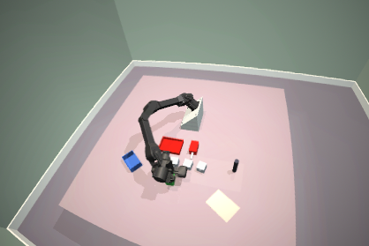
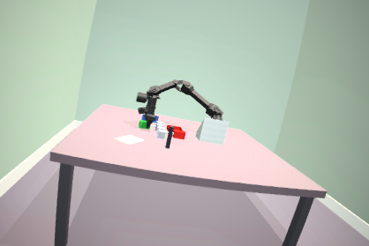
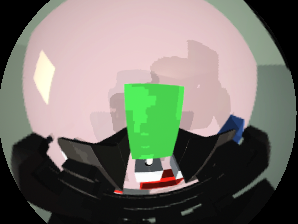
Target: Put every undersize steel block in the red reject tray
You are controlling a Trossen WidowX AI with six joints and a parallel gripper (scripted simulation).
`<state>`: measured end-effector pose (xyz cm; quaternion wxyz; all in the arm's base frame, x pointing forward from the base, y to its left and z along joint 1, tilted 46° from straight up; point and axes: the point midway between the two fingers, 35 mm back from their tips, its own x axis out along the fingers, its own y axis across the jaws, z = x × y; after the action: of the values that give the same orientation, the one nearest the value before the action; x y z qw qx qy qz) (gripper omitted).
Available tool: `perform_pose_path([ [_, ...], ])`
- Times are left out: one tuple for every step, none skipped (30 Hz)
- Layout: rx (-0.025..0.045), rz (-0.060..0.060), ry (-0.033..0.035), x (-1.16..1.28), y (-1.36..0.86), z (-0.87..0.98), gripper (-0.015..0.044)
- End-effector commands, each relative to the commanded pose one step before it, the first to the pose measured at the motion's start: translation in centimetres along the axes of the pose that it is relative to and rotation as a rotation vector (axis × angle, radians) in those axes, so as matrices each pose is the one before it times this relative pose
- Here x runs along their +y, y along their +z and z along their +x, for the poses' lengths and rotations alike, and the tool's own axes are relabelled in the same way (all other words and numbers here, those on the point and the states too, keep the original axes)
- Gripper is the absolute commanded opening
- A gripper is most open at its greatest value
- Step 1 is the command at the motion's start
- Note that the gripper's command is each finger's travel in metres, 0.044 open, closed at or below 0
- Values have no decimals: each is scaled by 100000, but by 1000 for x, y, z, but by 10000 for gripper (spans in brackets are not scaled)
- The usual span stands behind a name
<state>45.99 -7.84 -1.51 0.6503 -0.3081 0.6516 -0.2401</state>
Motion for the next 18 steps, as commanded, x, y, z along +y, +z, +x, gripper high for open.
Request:
perform_pose_path([
  [-602,-138,-319,139,225,-208,0],
  [6,-11,1,61,12,29,0],
  [4,-10,1,75,9,34,0],
  [-3,-1,1,43,2,18,0],
  [-13,10,1,33,-1,10,0],
  [0,0,0,0,-10,0,0],
  [-2,2,0,-1,-20,-1,0],
  [-5,5,0,-2,-27,-2,0],
  [-7,7,0,-5,-35,-4,0],
  [-6,5,0,-10,-44,-6,0],
  [-3,2,0,-16,-50,-9,0],
  [5,-7,0,-23,-54,-10,0],
  [11,-14,-1,-32,-63,-11,0],
  [9,-11,-1,-30,-58,-8,0],
  [4,-6,-1,-27,-53,-6,0],
  [-1,-1,-1,-27,-55,-6,0],
  [-1,-1,-1,-24,-51,-6,0],
  [0,-1,0,-15,-32,-4,0],
])
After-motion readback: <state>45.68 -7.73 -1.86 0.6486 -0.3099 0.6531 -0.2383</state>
